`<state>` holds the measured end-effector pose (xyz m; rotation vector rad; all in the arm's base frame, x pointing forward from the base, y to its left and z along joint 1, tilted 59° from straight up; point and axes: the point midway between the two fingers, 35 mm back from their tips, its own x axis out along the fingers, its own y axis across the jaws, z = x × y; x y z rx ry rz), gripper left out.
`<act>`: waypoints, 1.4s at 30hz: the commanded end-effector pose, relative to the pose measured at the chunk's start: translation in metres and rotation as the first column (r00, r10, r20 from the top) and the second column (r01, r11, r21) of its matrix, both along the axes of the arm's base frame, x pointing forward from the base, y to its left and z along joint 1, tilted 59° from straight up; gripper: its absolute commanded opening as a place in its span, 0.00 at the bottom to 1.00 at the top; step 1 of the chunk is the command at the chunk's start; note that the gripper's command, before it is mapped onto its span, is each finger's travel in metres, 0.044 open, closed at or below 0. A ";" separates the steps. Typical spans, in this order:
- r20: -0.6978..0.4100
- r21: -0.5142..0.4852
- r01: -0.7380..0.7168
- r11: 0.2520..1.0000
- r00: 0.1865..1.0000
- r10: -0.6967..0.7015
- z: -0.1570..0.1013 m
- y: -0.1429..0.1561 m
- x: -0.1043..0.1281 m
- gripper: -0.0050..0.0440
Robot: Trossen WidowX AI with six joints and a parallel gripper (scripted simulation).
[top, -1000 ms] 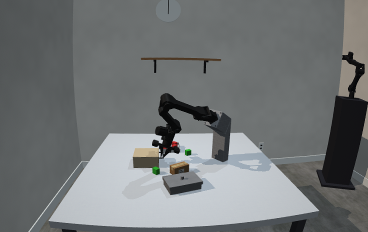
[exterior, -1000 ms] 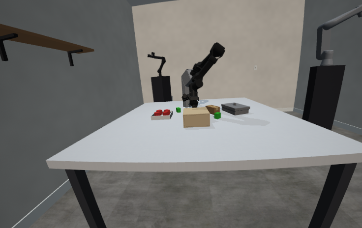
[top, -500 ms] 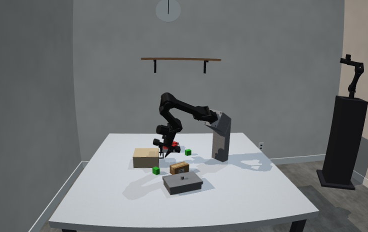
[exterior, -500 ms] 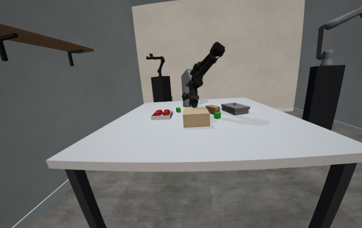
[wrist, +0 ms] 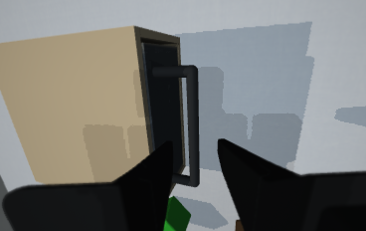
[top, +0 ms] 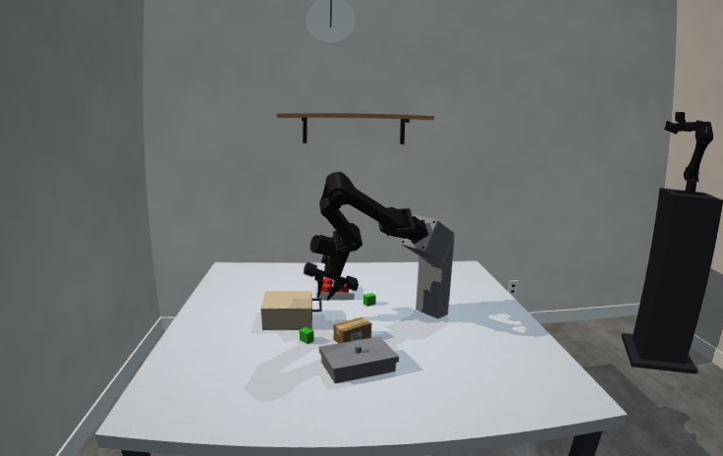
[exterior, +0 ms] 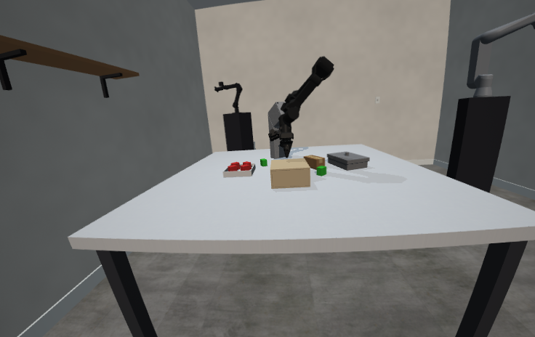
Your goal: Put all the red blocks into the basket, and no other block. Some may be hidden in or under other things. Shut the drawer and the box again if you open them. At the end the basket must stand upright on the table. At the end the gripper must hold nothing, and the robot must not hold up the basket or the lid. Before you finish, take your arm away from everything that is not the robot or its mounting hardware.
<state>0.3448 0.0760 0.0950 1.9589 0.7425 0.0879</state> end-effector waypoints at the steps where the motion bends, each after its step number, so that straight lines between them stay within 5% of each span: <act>1: 0.001 -0.001 -0.006 1.000 1.000 0.006 0.001 -0.002 -0.005 0.40; 11: 0.001 -0.001 -0.006 1.000 1.000 0.006 0.007 -0.014 -0.022 0.40; 12: 0.029 -0.053 -0.036 0.998 0.999 0.038 0.006 -0.015 -0.032 1.00; 16: 0.089 -0.292 -0.109 0.950 0.986 0.141 -0.003 -0.025 -0.040 1.00; 18: 0.089 -0.292 -0.109 0.950 0.986 0.141 -0.003 -0.025 -0.040 1.00; 20: 0.112 -0.403 -0.145 0.904 0.972 0.206 -0.006 -0.029 -0.052 1.00; 30: 0.130 -0.833 -0.225 0.506 0.808 0.575 -0.008 -0.033 -0.082 1.00; 33: 0.115 -0.898 -0.209 0.387 0.737 0.666 -0.007 -0.033 -0.099 1.00; 37: 0.103 -0.925 -0.195 0.325 0.697 0.710 -0.007 -0.033 -0.099 1.00; 40: 0.072 -0.972 -0.138 0.189 0.592 0.803 -0.005 -0.032 -0.117 1.00; 42: 0.069 -0.975 -0.133 0.179 0.584 0.809 -0.005 -0.032 -0.117 1.00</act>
